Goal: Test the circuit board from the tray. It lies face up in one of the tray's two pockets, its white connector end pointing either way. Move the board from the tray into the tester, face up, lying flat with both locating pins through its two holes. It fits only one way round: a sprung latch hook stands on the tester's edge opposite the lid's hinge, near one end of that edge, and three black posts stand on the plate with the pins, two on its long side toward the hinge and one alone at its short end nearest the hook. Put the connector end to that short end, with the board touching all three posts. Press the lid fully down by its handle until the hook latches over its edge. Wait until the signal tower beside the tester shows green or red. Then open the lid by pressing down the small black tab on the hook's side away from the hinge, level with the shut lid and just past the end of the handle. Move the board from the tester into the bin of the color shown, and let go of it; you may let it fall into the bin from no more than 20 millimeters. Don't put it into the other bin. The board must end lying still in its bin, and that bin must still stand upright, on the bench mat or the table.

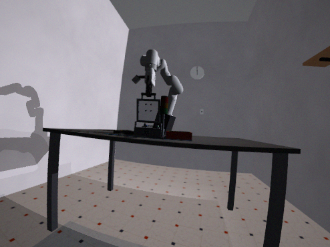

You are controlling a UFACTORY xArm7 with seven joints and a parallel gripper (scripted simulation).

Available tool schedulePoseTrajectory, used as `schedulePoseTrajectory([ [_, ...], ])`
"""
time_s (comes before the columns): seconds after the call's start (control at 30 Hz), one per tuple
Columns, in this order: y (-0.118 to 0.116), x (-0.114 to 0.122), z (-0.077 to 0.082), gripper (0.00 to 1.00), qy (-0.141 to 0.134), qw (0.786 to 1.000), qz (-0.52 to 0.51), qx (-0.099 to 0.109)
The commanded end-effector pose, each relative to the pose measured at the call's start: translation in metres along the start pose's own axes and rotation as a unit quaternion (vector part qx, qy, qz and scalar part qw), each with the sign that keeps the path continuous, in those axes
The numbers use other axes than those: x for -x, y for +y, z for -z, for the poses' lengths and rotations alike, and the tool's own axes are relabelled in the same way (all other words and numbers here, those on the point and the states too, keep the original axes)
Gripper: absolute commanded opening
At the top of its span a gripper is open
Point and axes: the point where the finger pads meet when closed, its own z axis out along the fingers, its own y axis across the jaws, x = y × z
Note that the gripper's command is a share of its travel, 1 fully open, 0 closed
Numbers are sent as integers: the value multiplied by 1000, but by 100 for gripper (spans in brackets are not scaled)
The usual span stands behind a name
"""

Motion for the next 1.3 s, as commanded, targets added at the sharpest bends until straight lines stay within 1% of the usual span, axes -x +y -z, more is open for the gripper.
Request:
schedulePoseTrajectory([
  [0.0, -1, 0, 2, 0, 1, 1000, 0, -2],
  [0.73, 0, 0, 2, 0, 1, 1000, 0, -2],
  [1.27, 6, 0, 4, 0, 0, 1000, 0, -2],
])
